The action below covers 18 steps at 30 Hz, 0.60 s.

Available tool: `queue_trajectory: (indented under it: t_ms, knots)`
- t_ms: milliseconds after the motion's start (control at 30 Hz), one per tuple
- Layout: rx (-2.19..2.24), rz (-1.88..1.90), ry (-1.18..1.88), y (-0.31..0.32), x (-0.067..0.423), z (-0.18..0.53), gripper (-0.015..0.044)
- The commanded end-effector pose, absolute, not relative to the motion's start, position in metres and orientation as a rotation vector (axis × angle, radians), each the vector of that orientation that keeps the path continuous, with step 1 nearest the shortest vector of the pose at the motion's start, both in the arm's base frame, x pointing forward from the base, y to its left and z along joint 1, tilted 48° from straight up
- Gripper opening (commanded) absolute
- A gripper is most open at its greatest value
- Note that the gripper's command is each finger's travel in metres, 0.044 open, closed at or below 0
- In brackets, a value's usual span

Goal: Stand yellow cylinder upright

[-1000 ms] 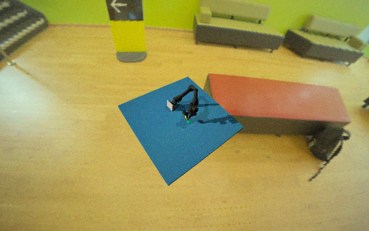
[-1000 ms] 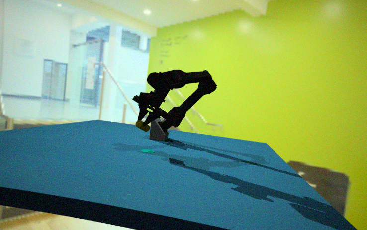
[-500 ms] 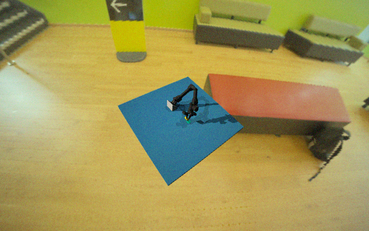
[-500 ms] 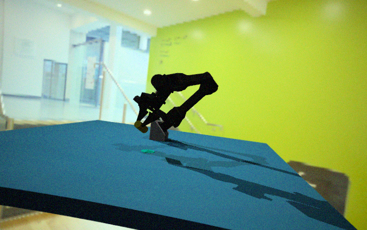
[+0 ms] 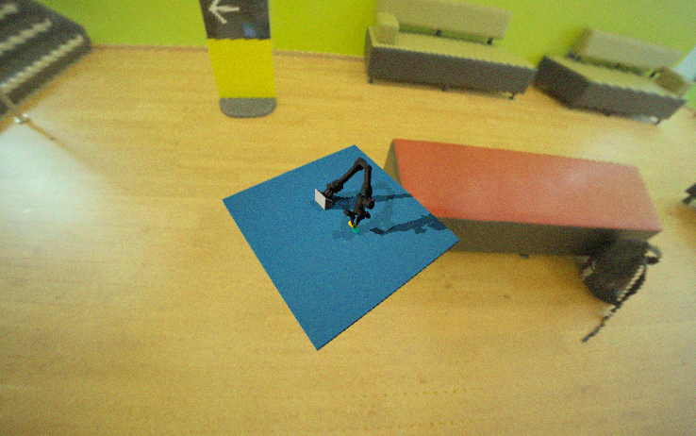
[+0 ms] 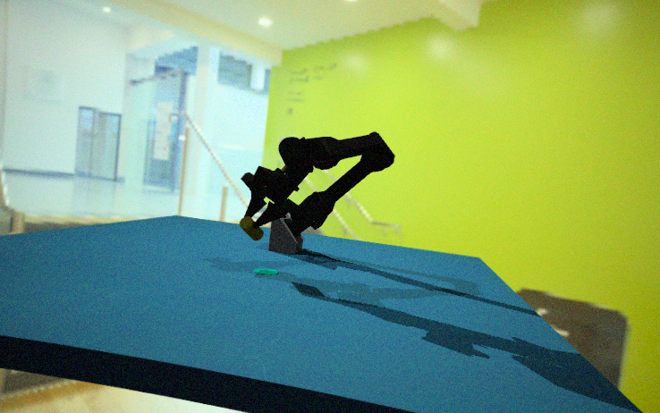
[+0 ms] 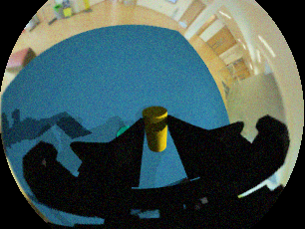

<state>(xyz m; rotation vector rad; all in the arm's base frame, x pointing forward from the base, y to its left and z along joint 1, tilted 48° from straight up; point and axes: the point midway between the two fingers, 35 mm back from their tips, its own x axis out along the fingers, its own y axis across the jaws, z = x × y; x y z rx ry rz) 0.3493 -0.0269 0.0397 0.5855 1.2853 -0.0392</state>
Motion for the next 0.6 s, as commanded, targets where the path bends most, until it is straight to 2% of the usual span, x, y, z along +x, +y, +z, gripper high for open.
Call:
queue_trajectory:
  t_ms: [0,567]
  knots:
    - [0.580,-0.055,1.258,-0.0267,0.3490,0.0413,0.0105]
    - [0.572,-0.111,1.157,-0.0259,0.3501,0.0413,0.0105]
